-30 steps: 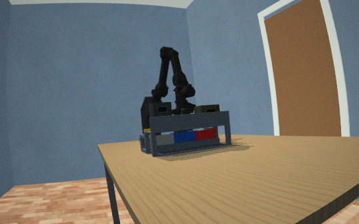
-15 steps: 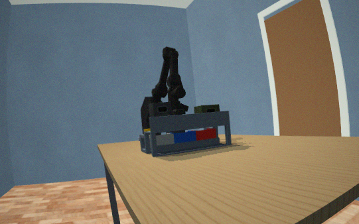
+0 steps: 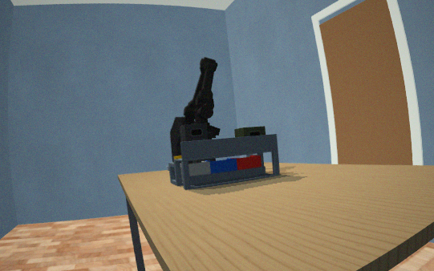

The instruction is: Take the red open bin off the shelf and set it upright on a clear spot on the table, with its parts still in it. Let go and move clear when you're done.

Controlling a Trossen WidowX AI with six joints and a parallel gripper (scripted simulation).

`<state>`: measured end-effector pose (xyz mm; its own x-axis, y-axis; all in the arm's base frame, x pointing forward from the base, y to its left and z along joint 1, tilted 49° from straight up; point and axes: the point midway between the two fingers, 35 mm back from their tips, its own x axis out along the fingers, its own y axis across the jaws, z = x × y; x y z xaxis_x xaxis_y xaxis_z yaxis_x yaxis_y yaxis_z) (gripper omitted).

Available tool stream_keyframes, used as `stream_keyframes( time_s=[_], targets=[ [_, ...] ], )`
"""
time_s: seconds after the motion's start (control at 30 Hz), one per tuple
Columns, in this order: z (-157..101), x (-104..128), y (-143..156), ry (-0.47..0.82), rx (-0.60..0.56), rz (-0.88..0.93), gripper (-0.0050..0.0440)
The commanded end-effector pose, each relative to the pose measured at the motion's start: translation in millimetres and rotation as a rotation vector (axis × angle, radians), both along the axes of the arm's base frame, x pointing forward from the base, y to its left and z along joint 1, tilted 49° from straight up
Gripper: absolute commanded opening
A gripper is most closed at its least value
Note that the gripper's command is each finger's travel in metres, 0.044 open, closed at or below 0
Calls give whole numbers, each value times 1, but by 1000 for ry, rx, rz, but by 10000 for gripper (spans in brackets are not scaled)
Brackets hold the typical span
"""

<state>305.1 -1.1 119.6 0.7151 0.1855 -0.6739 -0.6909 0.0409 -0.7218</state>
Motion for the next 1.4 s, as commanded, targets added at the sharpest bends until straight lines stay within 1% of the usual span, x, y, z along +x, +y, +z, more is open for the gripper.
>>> stream_keyframes(
  time_s=[0.0, 0.2, 0.37, 0.77, 0.8, 0.93, 1.33, 1.37],
  targets=[
    [12, 2, 2, -44, 7, 25, 0],
    [12, 2, 2, -44, 7, 25, 0],
    [5, 3, -36, -43, 2, 25, 0],
    [5, 3, -36, -43, 2, 25, 0],
    [-1, 3, -44, -32, 8, 29, 0],
    [-4, 5, -88, -41, -2, 25, 0],
    [-4, 5, -88, -41, -2, 25, 0],
    [-7, 5, -90, -33, 4, 33, 0]
  ],
)
